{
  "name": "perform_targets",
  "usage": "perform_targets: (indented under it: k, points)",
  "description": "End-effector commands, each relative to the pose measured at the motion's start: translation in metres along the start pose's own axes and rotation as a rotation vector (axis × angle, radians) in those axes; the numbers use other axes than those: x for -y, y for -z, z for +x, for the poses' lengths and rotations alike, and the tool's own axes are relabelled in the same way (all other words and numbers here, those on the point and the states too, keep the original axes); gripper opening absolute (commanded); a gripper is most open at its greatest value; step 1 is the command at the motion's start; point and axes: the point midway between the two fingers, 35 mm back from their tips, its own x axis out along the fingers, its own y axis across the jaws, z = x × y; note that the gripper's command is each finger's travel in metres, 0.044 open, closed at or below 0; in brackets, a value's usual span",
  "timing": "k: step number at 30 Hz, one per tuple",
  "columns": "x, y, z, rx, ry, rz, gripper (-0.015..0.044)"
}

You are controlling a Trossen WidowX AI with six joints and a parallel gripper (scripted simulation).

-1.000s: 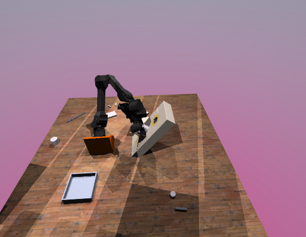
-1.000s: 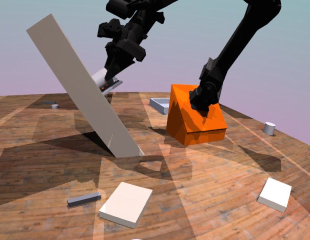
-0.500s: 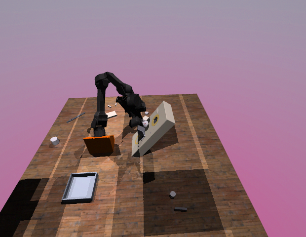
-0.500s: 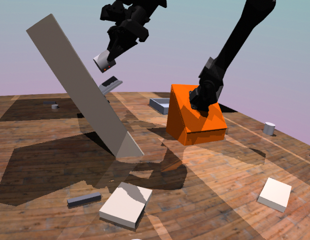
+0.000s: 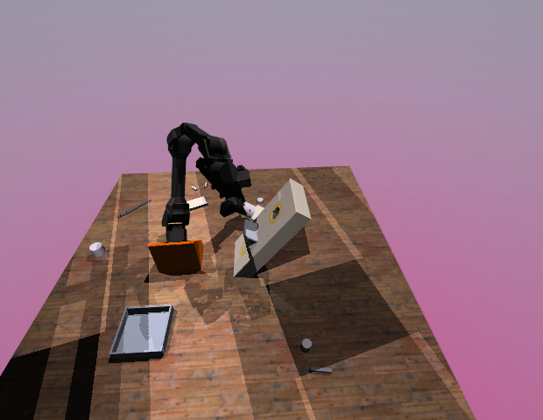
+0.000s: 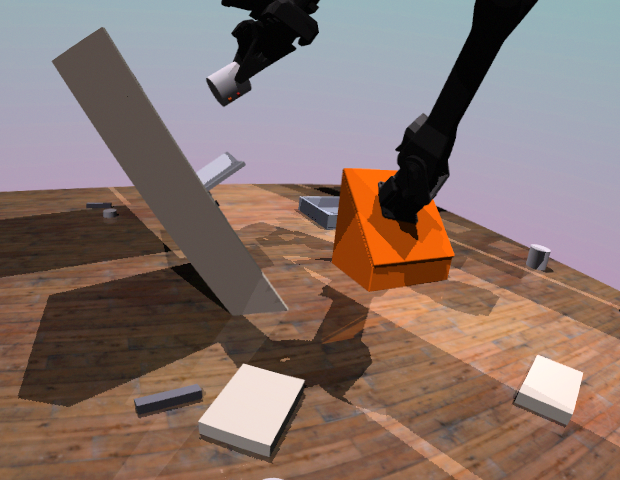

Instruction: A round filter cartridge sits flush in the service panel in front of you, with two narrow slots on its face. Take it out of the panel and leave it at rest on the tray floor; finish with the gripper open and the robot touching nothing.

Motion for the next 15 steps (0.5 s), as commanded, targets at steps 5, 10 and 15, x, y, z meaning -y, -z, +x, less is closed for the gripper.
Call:
perform_targets:
  k: [5, 10, 15]
  points:
    - [0.041, -0.002, 0.002, 0.005, 0.007, -0.009, 0.0000]
    - [0.066, 0.000, 0.007, 0.005, 0.008, -0.010, 0.0000]
    - [0.068, 0.004, 0.010, -0.004, 0.003, 0.012, 0.0000]
